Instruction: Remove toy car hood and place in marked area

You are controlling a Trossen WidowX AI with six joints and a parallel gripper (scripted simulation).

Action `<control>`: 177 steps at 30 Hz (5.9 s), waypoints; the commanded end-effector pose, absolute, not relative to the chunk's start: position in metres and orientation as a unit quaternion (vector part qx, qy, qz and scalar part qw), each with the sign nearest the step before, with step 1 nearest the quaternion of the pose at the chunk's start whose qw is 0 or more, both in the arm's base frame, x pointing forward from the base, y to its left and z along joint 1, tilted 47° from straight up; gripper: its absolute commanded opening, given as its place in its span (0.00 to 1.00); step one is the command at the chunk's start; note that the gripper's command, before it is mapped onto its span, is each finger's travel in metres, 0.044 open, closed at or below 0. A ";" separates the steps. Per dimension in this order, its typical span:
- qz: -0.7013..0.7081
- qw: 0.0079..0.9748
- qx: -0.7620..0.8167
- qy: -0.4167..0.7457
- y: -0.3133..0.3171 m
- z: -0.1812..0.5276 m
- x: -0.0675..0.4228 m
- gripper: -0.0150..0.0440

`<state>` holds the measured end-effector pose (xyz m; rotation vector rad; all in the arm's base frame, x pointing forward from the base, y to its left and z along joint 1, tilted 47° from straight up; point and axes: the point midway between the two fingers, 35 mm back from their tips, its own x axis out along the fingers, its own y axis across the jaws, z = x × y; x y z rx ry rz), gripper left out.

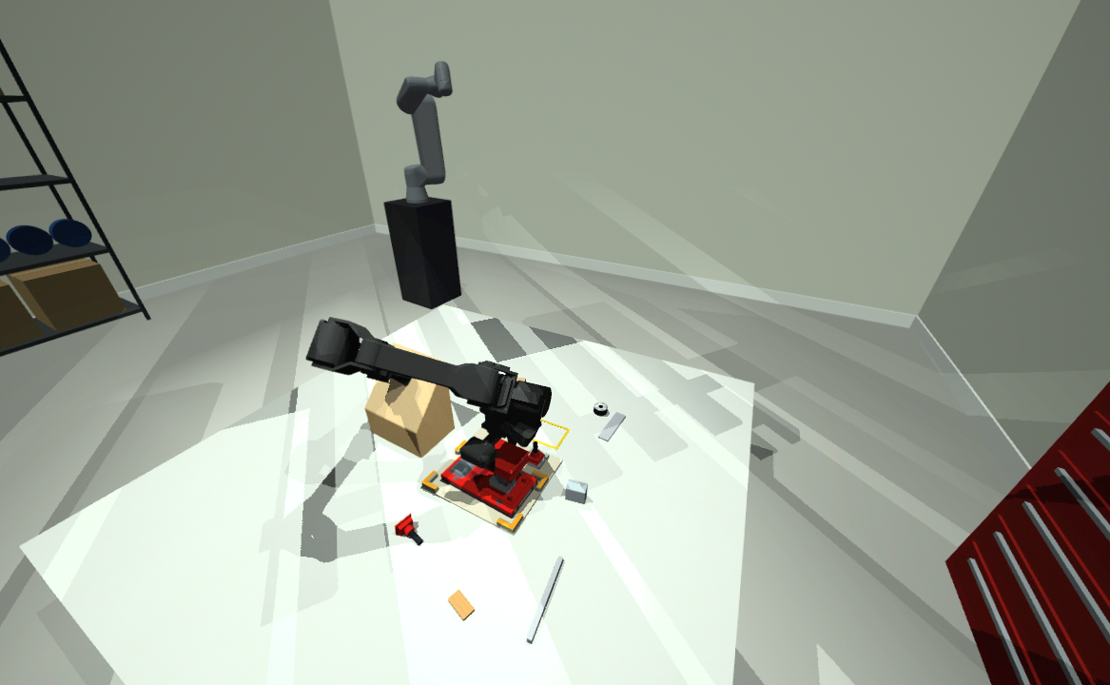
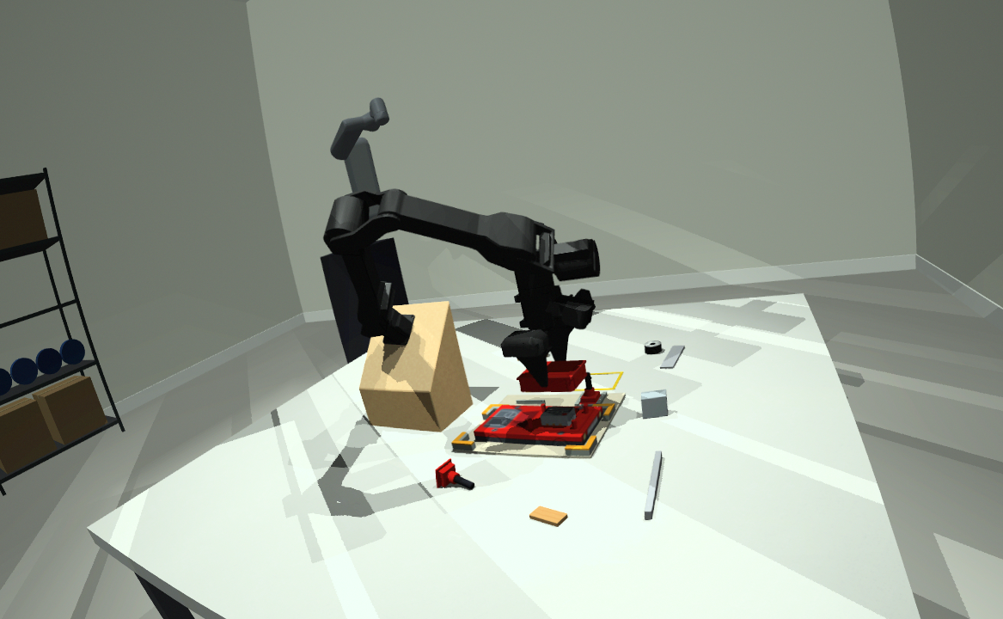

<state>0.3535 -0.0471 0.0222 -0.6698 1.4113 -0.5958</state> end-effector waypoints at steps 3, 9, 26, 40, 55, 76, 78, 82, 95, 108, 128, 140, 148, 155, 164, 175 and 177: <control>-0.260 0.670 -0.294 0.630 -0.030 0.003 0.352 0.25; -0.254 0.672 -0.291 0.632 -0.003 -0.021 0.350 0.25; -0.251 0.673 -0.287 0.634 0.064 -0.089 0.322 0.25; -0.263 0.671 -0.289 0.629 0.097 -0.127 0.294 0.25; -0.263 0.672 -0.289 0.630 0.090 -0.134 0.295 0.25; -0.263 0.672 -0.289 0.629 0.079 -0.146 0.297 0.25; -0.263 0.672 -0.289 0.629 0.078 -0.147 0.298 0.25; -0.263 0.672 -0.289 0.629 0.075 -0.149 0.298 0.25; -0.263 0.672 -0.289 0.629 0.068 -0.156 0.299 0.25; -0.263 0.672 -0.290 0.629 0.061 -0.163 0.299 0.25; -0.264 0.671 -0.290 0.629 0.049 -0.173 0.299 0.25; -0.264 0.671 -0.291 0.629 0.042 -0.179 0.299 0.25; -0.265 0.671 -0.291 0.629 0.040 -0.181 0.299 0.25; -0.265 0.671 -0.291 0.629 0.037 -0.183 0.299 0.25; -0.265 0.671 -0.291 0.629 0.034 -0.186 0.299 0.25; -0.265 0.671 -0.291 0.629 0.030 -0.190 0.300 0.25; -0.265 0.671 -0.291 0.629 0.029 -0.190 0.300 0.25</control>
